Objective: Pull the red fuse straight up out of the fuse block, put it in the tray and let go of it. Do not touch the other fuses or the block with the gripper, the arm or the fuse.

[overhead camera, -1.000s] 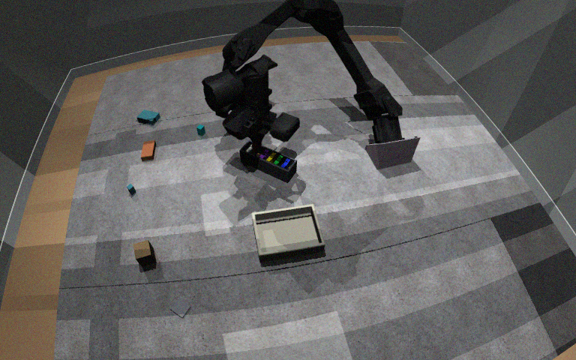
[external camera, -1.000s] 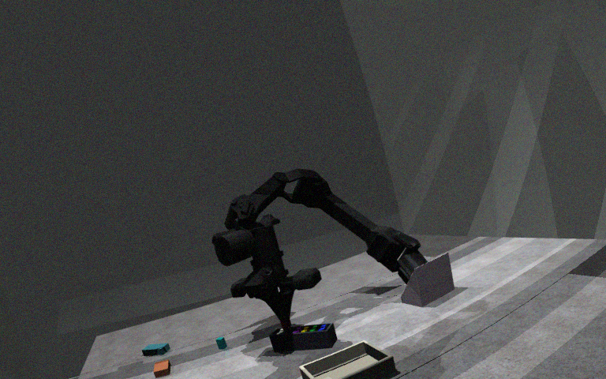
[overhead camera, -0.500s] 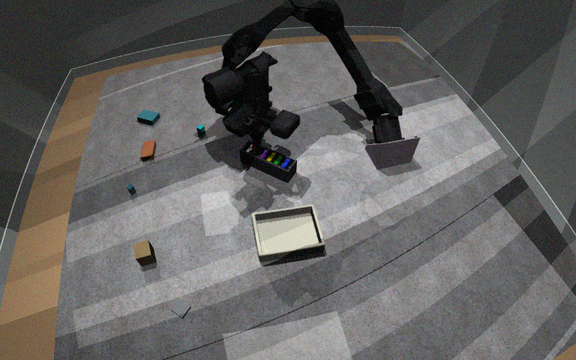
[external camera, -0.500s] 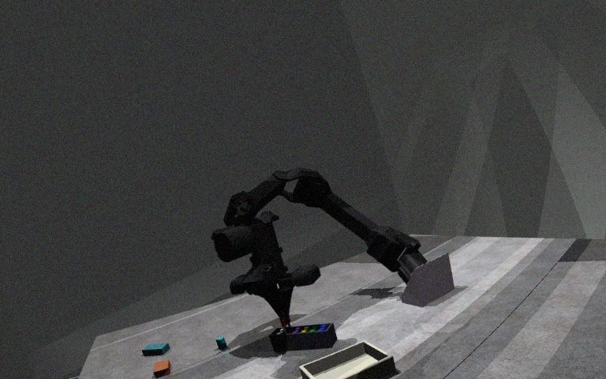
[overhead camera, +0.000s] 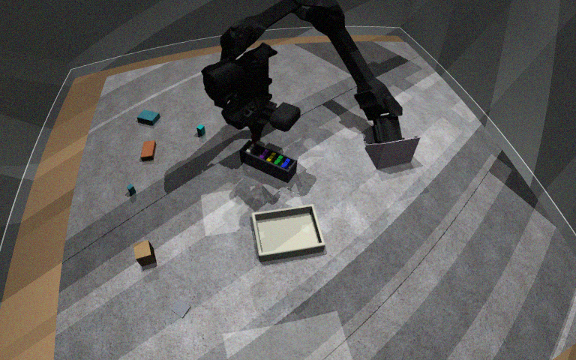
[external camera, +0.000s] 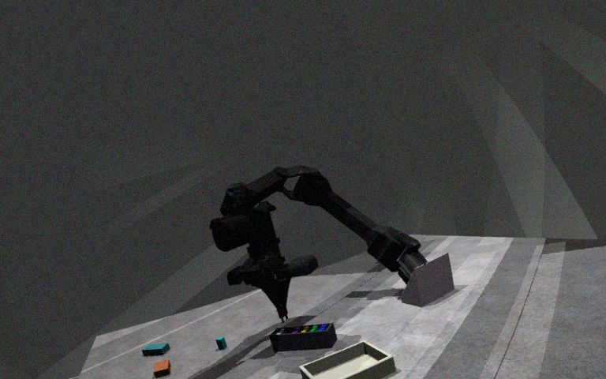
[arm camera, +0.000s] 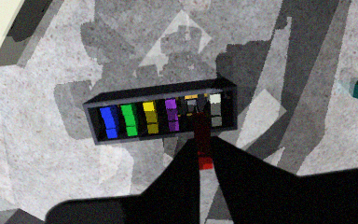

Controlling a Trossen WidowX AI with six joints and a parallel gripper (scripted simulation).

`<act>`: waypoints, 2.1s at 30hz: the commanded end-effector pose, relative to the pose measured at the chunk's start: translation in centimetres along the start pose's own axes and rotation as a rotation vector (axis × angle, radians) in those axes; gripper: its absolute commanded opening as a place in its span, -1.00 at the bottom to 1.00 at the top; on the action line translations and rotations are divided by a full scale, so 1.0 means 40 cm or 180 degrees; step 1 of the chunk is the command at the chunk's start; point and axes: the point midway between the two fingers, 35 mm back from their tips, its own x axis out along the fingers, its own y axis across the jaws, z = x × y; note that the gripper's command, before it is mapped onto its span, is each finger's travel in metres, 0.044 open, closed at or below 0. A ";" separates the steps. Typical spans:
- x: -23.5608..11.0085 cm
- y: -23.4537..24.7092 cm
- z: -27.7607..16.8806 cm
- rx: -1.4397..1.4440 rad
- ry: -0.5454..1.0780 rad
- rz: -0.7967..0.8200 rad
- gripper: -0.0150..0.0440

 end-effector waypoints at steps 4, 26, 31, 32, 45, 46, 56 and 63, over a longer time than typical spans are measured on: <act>-0.012 0.022 0.035 0.0011 -0.0025 0.0025 -0.49; -0.029 0.271 0.285 0.0009 -0.0064 0.0056 -0.49; -0.025 0.342 0.328 0.0014 -0.0055 0.0051 -0.49; -0.023 0.356 0.336 0.0015 -0.0053 0.0049 -0.49; 0.000 0.408 0.363 0.0021 -0.0044 0.0040 -0.49; 0.004 0.408 0.363 0.0021 -0.0044 0.0040 -0.49; 0.045 0.408 0.364 0.0022 -0.0043 0.0038 -0.49; 0.073 0.408 0.364 0.0023 -0.0042 0.0037 -0.49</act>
